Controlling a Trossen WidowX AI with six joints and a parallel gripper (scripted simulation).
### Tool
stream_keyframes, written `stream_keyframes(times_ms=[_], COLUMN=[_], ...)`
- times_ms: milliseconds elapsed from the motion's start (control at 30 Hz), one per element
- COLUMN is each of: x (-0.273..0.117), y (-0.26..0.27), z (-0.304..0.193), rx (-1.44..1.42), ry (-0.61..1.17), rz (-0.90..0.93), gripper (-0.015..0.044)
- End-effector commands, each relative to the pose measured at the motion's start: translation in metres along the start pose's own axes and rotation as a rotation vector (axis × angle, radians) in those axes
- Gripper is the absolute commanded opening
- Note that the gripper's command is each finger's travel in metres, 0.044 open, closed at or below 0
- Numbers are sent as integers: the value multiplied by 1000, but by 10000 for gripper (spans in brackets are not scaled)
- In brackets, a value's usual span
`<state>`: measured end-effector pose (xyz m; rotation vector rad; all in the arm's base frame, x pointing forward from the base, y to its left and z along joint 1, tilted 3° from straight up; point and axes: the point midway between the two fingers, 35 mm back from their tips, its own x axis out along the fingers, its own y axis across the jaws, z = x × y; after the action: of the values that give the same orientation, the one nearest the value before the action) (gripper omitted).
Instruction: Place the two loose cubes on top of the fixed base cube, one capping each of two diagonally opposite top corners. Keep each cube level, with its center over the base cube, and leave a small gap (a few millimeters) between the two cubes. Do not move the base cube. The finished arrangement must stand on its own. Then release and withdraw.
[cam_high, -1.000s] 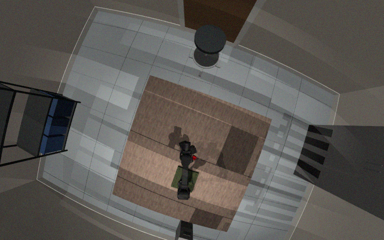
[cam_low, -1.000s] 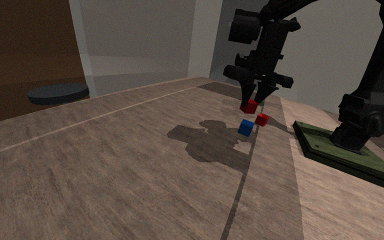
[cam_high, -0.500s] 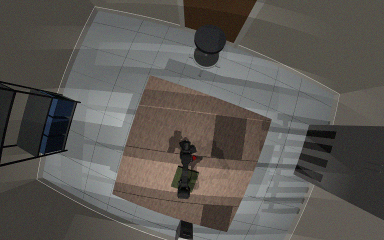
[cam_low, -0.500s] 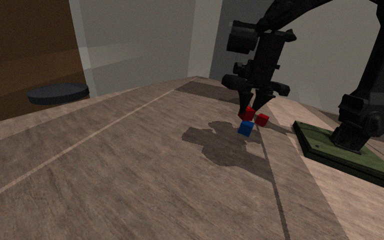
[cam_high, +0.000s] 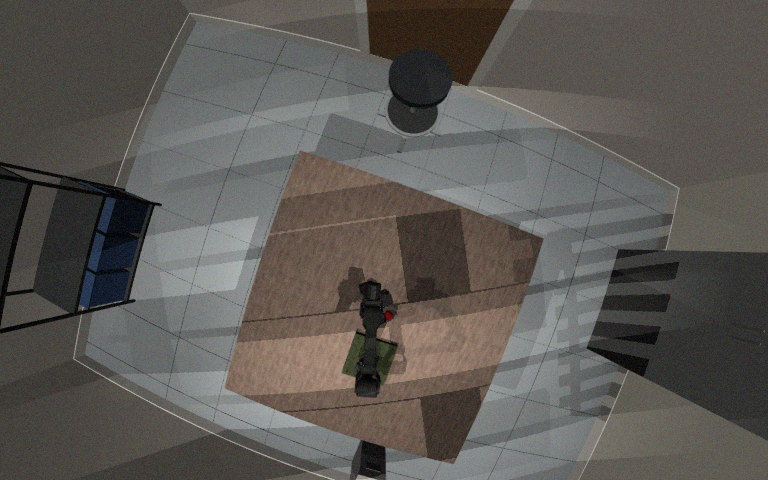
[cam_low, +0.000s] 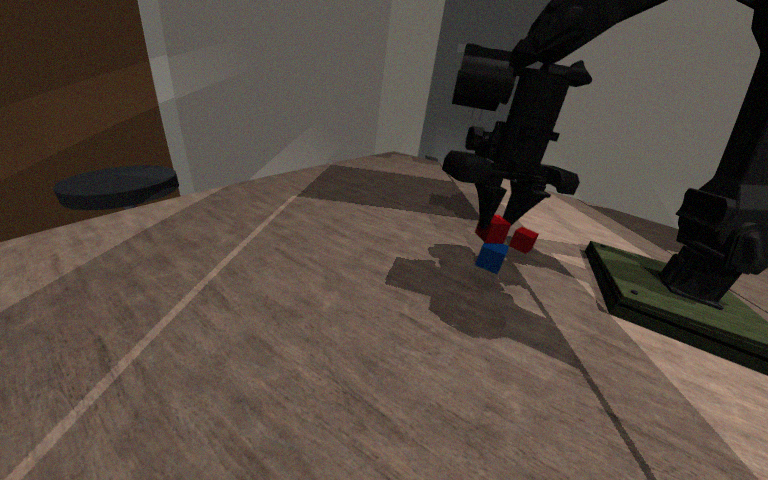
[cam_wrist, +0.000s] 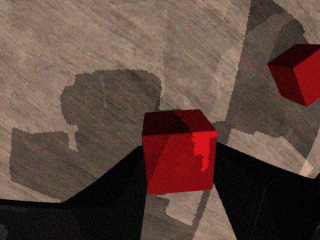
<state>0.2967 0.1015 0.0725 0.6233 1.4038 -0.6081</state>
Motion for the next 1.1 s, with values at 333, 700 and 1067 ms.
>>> stream_keyframes(times_ms=[333, 700, 1067], x=[1, -13, -30], y=[0, 0, 0], z=[1, 0, 0], rx=[1, 0, 0], ry=[-4, 0, 0], rz=[-2, 0, 0], gripper=[205, 205, 205])
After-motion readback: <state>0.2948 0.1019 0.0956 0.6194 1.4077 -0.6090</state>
